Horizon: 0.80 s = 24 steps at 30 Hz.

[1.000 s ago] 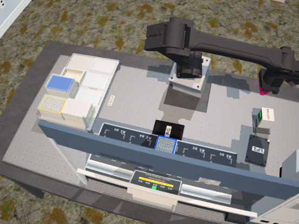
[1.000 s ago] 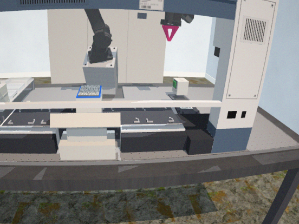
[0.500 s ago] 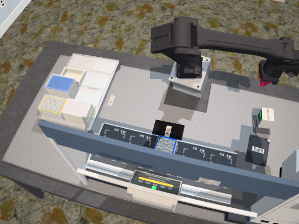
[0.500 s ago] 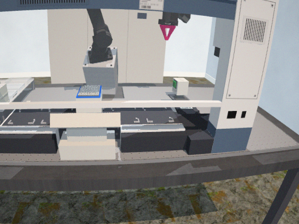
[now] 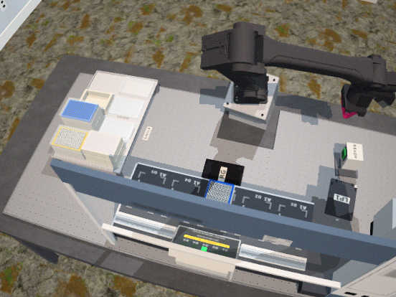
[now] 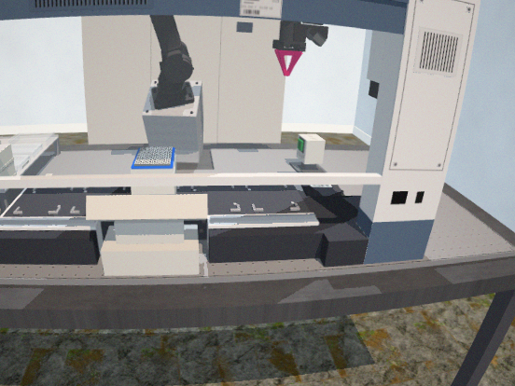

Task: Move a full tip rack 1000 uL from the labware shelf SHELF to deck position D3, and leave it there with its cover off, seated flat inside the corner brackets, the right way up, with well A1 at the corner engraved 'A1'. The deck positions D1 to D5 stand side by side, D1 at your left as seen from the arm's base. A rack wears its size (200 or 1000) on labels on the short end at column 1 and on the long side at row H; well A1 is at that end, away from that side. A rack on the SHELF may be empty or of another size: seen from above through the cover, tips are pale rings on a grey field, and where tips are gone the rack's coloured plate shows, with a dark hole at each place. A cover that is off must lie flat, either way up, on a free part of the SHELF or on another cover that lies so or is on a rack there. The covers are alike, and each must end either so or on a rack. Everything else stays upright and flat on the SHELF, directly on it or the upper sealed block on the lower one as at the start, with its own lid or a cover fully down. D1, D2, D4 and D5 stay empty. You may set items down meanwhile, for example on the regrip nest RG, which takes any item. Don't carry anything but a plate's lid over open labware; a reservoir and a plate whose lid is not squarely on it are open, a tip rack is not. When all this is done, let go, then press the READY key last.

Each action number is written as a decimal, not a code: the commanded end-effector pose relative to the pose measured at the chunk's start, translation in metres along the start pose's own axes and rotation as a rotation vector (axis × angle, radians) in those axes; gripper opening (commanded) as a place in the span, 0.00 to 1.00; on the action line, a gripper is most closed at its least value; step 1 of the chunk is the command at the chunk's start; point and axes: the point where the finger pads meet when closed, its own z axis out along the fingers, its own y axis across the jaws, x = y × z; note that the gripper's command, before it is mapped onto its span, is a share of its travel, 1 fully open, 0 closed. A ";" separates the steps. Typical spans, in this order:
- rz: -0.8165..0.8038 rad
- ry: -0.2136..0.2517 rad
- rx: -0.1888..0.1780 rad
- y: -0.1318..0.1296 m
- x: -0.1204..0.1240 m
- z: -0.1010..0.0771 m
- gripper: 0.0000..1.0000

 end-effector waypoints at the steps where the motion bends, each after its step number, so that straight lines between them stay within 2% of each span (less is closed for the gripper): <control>1: -0.005 -0.002 0.000 -0.003 -0.003 0.008 0.00; 12: -0.005 -0.001 0.000 -0.003 -0.003 0.026 0.00; 14: -0.005 -0.001 0.000 -0.003 -0.003 0.026 0.00; 15: 0.008 -0.022 -0.001 -0.006 -0.003 0.022 0.00; 19: -0.005 -0.001 0.000 -0.003 -0.003 0.035 0.00; 24: -0.005 -0.001 0.000 -0.003 -0.003 0.043 0.00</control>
